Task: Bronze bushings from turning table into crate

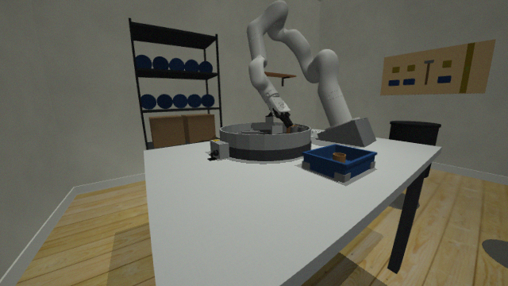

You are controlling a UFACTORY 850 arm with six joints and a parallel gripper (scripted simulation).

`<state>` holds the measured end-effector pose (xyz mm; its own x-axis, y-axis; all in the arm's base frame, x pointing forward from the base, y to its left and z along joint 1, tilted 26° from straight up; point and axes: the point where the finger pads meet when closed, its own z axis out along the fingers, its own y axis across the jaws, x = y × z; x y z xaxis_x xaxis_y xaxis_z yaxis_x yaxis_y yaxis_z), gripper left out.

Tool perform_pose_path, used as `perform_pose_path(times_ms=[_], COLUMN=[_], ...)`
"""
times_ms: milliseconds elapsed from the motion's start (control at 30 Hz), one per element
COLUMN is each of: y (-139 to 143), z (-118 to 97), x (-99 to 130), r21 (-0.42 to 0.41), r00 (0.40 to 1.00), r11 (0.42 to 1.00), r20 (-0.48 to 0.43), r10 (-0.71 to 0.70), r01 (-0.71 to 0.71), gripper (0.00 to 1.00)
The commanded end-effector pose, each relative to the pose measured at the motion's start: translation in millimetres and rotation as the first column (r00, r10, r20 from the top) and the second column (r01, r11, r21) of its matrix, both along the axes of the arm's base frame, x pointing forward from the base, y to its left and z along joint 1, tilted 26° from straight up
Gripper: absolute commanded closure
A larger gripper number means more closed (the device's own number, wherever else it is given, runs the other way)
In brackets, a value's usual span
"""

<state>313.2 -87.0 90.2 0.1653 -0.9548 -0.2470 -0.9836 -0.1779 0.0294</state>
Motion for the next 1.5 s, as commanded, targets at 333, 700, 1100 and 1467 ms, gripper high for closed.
perform_pose_path(times_ms=[333, 700, 1100, 1467], y=[0, 3, 21, 32], z=[0, 6, 43, 67], x=[0, 0, -2, -4], r21=[0.000, 0.000, 0.000, 0.000], r00=[1.000, 1.000, 1.000, 1.000], r11=[1.000, 1.000, 1.000, 1.000], r20=[0.000, 0.000, 0.000, 0.000], r10=[0.000, 0.000, 0.000, 0.000], r01=[0.000, 0.000, 0.000, 0.000], gripper=[1.00, 1.00, 1.00, 1.00])
